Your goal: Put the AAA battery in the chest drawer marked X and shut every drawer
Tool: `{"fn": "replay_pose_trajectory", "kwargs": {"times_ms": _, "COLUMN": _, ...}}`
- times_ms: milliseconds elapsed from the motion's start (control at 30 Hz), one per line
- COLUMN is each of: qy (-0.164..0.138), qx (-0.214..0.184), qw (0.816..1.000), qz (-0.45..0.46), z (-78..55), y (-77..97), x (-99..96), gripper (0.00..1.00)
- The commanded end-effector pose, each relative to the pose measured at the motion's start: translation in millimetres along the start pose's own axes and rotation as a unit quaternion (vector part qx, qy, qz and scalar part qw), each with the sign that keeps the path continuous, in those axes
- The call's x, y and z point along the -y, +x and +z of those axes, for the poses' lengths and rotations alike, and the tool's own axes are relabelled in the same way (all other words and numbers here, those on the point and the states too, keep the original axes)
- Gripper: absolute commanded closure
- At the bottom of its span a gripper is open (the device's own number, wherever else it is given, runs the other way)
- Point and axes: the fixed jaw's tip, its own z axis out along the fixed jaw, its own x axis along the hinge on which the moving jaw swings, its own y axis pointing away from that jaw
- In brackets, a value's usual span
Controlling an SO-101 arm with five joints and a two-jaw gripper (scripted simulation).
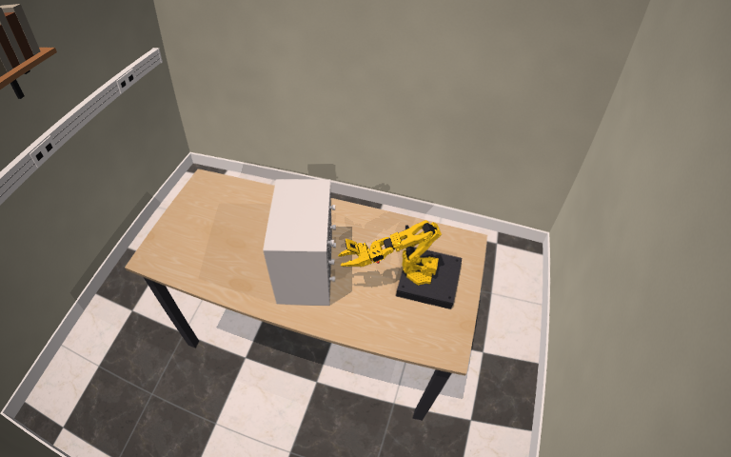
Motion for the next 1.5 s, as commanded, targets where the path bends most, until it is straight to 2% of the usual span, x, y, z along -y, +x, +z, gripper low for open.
{"fn": "replay_pose_trajectory", "kwargs": {"times_ms": 0, "qy": 0.005, "qx": 0.005, "qw": 1.000, "qz": 0.005, "z": 5.4, "y": -3.1, "x": 3.2, "gripper": 0.79}}
{"fn": "replay_pose_trajectory", "kwargs": {"times_ms": 300, "qy": 0.005, "qx": 0.005, "qw": 1.000, "qz": 0.005, "z": 5.4, "y": -3.1, "x": 3.2, "gripper": 0.79}}
{"fn": "replay_pose_trajectory", "kwargs": {"times_ms": 467, "qy": 0.007, "qx": 0.005, "qw": 1.000, "qz": 0.006, "z": 21.7, "y": -1.5, "x": 4.6, "gripper": 0.79}}
{"fn": "replay_pose_trajectory", "kwargs": {"times_ms": 867, "qy": 0.007, "qx": 0.005, "qw": 1.000, "qz": 0.006, "z": 21.7, "y": -1.5, "x": 4.6, "gripper": 0.79}}
{"fn": "replay_pose_trajectory", "kwargs": {"times_ms": 933, "qy": 0.008, "qx": 0.005, "qw": 1.000, "qz": 0.006, "z": 28.3, "y": 0.1, "x": 5.2, "gripper": 0.79}}
{"fn": "replay_pose_trajectory", "kwargs": {"times_ms": 1467, "qy": 0.009, "qx": 0.005, "qw": 1.000, "qz": 0.006, "z": 28.4, "y": 0.1, "x": 5.4, "gripper": 0.79}}
